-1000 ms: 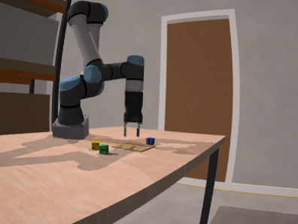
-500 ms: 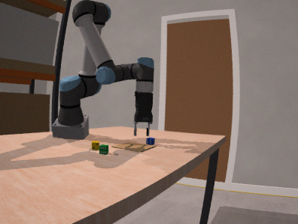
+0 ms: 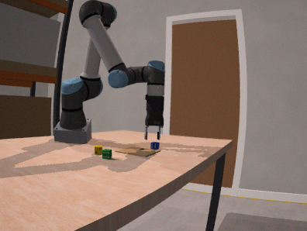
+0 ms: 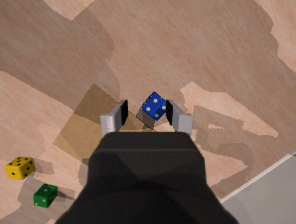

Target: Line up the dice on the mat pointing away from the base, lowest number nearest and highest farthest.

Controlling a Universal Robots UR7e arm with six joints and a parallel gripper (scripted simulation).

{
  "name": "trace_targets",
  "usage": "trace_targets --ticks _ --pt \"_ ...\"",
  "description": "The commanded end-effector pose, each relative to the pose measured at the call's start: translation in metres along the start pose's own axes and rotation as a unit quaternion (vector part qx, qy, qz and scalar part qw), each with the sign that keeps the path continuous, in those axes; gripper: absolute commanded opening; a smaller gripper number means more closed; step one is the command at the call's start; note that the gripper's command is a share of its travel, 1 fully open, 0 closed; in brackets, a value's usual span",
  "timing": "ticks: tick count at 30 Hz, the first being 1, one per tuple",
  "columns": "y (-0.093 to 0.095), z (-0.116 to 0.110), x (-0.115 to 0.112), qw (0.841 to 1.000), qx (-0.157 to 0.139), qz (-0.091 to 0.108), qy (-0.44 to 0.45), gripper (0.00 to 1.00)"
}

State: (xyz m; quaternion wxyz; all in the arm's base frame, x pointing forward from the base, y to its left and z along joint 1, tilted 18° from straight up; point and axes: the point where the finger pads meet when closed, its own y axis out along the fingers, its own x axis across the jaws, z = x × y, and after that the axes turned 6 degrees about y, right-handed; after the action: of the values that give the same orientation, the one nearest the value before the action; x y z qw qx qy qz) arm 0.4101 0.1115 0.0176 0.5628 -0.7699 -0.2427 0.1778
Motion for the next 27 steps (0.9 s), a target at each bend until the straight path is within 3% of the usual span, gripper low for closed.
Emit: trace_targets --ticks 1,27 --pt "-0.0004 0.0041 0.0072 1.0 0.0 -0.001 0.0 1.0" --pt "-0.0004 0.0063 0.0109 1.0 0.0 -0.001 0.0 1.0"
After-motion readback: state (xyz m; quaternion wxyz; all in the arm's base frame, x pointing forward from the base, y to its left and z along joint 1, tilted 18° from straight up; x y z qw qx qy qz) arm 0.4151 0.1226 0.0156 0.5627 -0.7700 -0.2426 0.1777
